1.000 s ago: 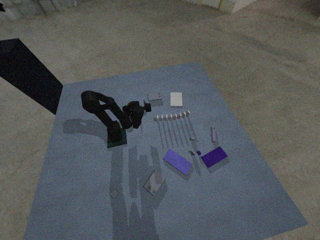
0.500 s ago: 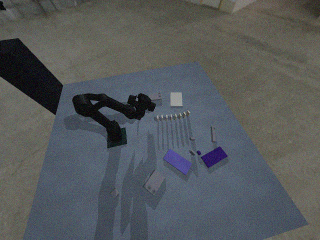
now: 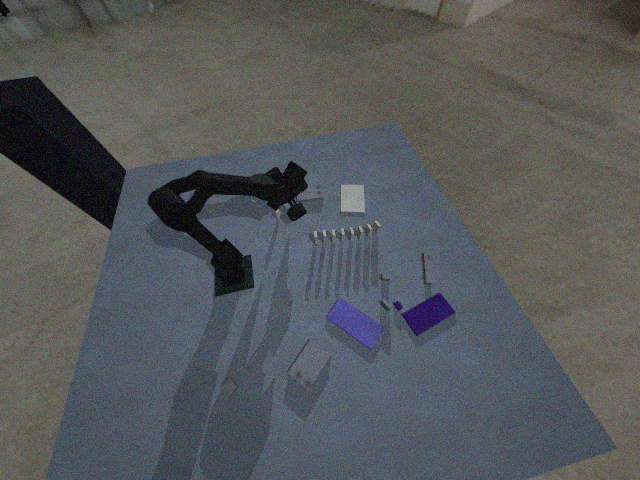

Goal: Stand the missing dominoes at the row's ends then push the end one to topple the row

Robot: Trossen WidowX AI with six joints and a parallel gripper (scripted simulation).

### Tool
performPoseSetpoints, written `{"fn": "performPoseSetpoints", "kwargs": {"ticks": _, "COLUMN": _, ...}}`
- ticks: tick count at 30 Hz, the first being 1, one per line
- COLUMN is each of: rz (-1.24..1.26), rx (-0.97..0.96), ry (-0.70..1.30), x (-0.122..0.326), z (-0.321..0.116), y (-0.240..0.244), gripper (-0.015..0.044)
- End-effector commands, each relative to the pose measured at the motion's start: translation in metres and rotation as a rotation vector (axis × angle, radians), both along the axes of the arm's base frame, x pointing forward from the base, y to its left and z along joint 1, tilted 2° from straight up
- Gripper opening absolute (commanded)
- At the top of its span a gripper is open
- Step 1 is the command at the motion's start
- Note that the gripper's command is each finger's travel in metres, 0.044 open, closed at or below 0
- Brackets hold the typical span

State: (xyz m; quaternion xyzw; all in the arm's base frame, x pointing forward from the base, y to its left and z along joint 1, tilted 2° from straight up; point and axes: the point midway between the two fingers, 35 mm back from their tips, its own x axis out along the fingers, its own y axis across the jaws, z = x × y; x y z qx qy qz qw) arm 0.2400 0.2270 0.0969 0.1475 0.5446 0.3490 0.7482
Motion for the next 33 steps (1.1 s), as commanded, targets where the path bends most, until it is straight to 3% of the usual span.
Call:
{"fn": "performPoseSetpoints", "kwargs": {"ticks": 1, "rz": -0.36, "rx": -0.466, "ry": 0.294, "x": -0.029, "z": 0.036, "y": -0.012, "gripper": 0.044}}
{"fn": "performPoseSetpoints", "kwargs": {"ticks": 6, "rz": -0.449, "rx": -0.64, "ry": 0.339, "x": -0.049, "z": 0.051, "y": -0.03, "gripper": 0.044}}
{"fn": "performPoseSetpoints", "kwargs": {"ticks": 24, "rz": -0.452, "rx": -0.647, "ry": 0.34, "x": -0.05, "z": 0.05, "y": -0.032, "gripper": 0.044}}
{"fn": "performPoseSetpoints", "kwargs": {"ticks": 33, "rz": -0.451, "rx": -0.647, "ry": 0.34, "x": -0.048, "z": -0.009, "y": -0.029, "gripper": 0.044}}
